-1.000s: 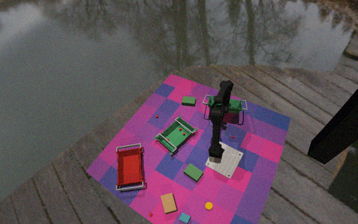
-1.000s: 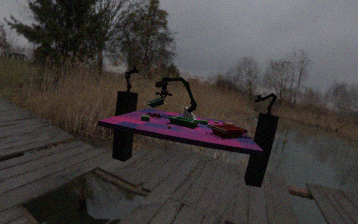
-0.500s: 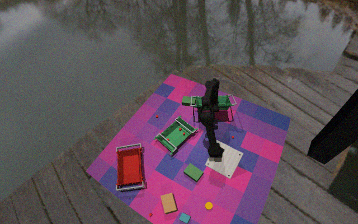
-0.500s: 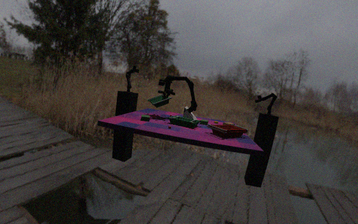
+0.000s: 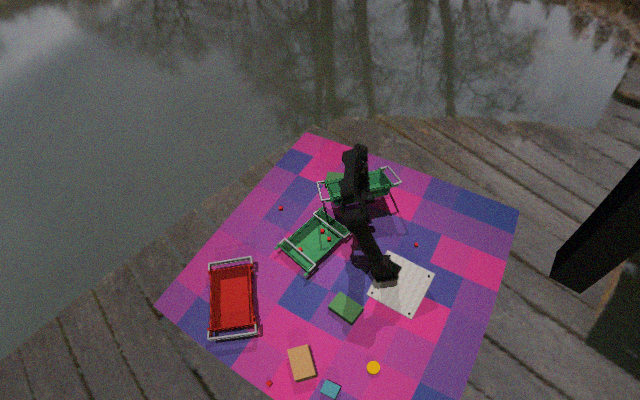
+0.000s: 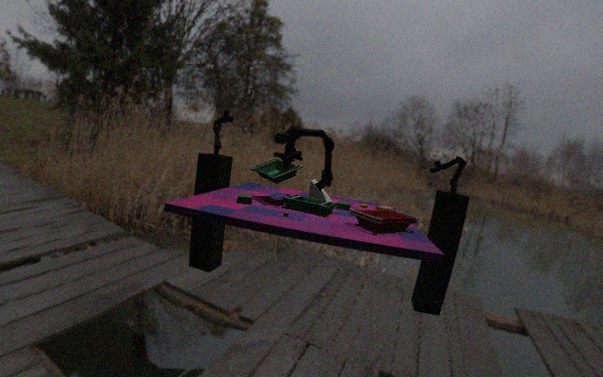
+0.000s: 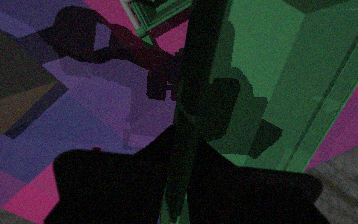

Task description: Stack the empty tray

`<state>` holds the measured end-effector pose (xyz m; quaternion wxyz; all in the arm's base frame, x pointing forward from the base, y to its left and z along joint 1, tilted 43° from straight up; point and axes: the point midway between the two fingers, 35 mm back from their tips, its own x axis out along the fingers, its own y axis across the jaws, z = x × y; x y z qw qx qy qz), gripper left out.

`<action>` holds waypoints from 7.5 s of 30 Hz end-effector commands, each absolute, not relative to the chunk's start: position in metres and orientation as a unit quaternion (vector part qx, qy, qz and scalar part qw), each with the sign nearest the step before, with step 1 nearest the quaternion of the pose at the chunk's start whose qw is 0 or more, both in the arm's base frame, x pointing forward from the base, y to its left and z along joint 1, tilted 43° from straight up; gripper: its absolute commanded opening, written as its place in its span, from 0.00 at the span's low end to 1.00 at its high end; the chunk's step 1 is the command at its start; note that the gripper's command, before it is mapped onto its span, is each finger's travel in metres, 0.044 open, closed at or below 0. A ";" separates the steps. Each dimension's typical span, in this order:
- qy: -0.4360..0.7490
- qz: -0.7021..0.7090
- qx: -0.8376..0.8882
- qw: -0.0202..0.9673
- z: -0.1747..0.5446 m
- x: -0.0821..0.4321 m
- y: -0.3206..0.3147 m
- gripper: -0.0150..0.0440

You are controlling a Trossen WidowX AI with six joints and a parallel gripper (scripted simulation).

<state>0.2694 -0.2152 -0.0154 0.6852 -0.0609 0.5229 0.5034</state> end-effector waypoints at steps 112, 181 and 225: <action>0.325 0.642 -0.248 0.649 0.085 0.327 -0.010 0.25; 0.325 0.642 -0.247 0.649 0.052 0.297 0.023 0.25; 0.325 0.642 -0.247 0.649 0.034 0.290 0.039 0.25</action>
